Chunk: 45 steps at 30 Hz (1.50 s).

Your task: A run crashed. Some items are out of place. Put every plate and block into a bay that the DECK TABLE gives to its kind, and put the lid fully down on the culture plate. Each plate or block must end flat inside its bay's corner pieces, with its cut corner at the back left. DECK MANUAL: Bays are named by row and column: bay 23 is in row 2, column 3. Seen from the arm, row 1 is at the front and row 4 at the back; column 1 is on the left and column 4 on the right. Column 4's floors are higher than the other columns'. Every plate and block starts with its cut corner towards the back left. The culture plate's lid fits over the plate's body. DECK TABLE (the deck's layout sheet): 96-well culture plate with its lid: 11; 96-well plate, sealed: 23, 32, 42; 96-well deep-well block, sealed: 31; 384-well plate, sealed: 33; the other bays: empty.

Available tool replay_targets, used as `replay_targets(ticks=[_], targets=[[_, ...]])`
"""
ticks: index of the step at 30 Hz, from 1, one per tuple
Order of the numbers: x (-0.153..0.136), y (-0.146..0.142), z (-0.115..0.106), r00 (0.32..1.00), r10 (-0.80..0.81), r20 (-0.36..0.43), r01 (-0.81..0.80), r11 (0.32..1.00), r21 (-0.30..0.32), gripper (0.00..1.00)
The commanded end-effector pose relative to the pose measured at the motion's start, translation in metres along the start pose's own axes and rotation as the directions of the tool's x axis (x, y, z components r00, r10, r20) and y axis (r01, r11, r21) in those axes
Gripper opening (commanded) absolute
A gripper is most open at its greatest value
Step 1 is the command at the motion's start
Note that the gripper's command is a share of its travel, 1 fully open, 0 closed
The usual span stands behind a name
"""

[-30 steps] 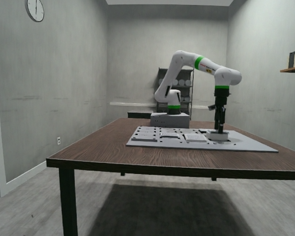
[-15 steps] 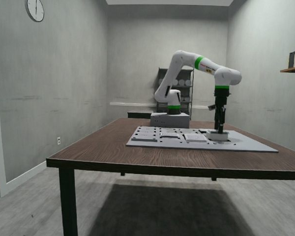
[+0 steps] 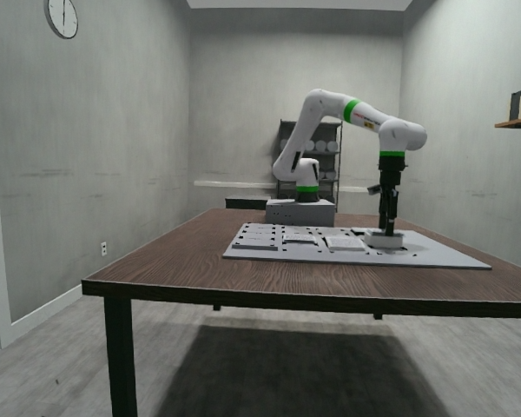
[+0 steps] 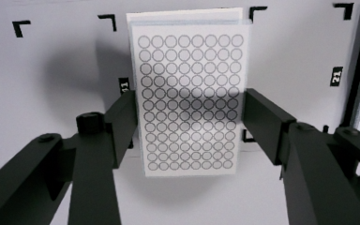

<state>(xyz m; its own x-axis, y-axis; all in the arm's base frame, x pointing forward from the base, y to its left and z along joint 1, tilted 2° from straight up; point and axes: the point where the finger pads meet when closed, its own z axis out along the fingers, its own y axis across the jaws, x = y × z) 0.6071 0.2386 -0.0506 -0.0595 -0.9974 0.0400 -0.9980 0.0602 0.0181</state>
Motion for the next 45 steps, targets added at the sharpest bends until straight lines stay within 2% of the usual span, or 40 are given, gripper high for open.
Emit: replay_targets(ticks=[1,32,33,45], targets=[[-0.0003,-0.0007,-0.0011,1.0,0.0,0.001,0.0,1.0,0.002,0.59],[-0.0003,-0.0007,-0.0011,1.0,0.0,0.001,0.0,1.0,0.002,0.57],[-0.0003,-0.0007,-0.0011,1.0,0.0,0.001,0.0,1.0,0.002,0.1],[-0.0003,-0.0007,-0.0011,1.0,0.0,0.001,0.0,1.0,0.002,0.1]])
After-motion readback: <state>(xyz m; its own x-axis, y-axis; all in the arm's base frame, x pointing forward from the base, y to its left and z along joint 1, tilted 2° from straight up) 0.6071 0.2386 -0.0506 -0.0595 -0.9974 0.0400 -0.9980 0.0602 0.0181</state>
